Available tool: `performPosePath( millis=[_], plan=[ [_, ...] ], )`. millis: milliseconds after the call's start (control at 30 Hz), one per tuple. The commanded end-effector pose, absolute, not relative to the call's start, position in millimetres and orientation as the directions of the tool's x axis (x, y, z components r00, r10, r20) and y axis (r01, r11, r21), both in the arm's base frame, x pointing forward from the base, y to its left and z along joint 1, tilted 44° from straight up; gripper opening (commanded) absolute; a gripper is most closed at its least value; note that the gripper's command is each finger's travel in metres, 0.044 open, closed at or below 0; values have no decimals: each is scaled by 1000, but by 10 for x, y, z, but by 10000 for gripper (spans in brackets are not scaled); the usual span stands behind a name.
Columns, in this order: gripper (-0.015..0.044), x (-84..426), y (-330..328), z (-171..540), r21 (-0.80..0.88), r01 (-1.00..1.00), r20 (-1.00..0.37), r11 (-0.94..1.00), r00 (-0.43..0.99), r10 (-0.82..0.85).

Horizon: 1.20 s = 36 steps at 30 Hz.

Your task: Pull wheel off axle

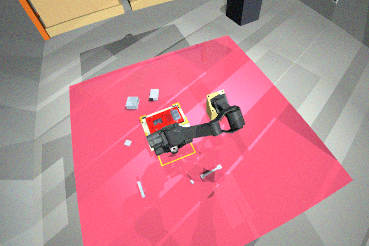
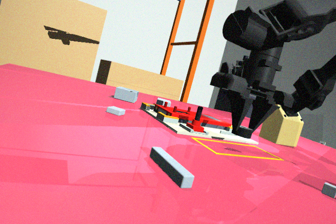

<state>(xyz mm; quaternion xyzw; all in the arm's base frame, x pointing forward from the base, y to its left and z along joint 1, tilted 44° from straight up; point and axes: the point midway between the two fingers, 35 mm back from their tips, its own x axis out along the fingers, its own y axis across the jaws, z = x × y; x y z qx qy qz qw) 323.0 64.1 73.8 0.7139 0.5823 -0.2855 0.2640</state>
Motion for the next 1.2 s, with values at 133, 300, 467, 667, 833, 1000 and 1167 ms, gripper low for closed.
performPosePath(
  millis=[133, 300, 467, 667, 833, 1000, 1167],
  plan=[
    [0, 3237, 877, 505, 35, 982, -712, -186, 156, 685],
    [79, 3233, 866, 539, 37, 983, -710, -178, 151, 688],
    [210, 3233, 866, 539, 37, 983, -710, -178, 151, 688],
    [300, 3214, 711, 685, 37, 983, -713, -181, 153, 685],
    [300, 3140, 453, 958, 35, 982, -714, -186, 155, 683],
    [379, 3079, 428, 889, 39, 982, -719, -182, 154, 677],
    [440, 2597, 145, 930, 51, 985, -721, -162, 149, 676]
  ],
)
